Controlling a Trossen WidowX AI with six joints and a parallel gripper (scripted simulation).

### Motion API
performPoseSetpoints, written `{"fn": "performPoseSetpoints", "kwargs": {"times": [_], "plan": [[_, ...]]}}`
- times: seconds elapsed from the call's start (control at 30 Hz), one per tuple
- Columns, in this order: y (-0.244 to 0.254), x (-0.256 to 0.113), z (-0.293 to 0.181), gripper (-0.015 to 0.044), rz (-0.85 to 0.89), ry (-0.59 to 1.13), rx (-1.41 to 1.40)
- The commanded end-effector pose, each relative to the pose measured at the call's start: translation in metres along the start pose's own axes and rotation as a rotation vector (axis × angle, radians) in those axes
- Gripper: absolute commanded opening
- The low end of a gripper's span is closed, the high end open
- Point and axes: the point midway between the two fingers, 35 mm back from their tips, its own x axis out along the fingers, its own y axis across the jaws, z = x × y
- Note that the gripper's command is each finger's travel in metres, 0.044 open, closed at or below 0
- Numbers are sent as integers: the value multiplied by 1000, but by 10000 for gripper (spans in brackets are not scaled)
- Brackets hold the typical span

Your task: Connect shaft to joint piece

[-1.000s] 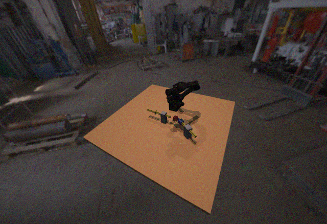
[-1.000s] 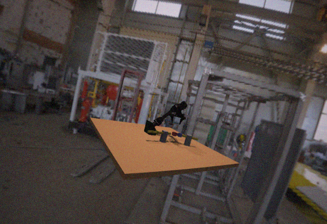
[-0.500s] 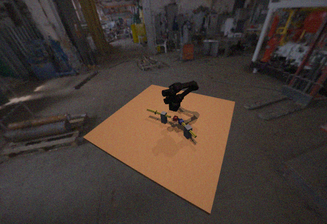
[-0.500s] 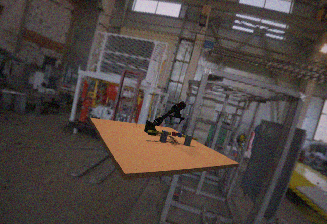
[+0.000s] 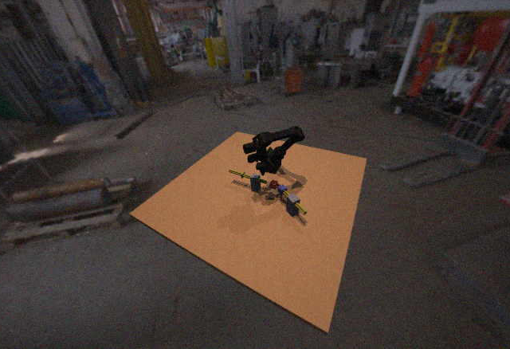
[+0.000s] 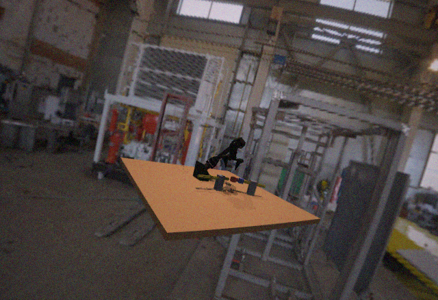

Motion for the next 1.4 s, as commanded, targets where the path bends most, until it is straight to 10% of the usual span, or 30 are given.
{"fn": "performPoseSetpoints", "kwargs": {"times": [0.0, 0.7, 1.37], "plan": [[-7, 9, 11, 440, -3, 45, 155], [-18, 22, 29, 440, -17, 114, 431], [-43, 9, 118, 440, -18, 37, -233]]}}
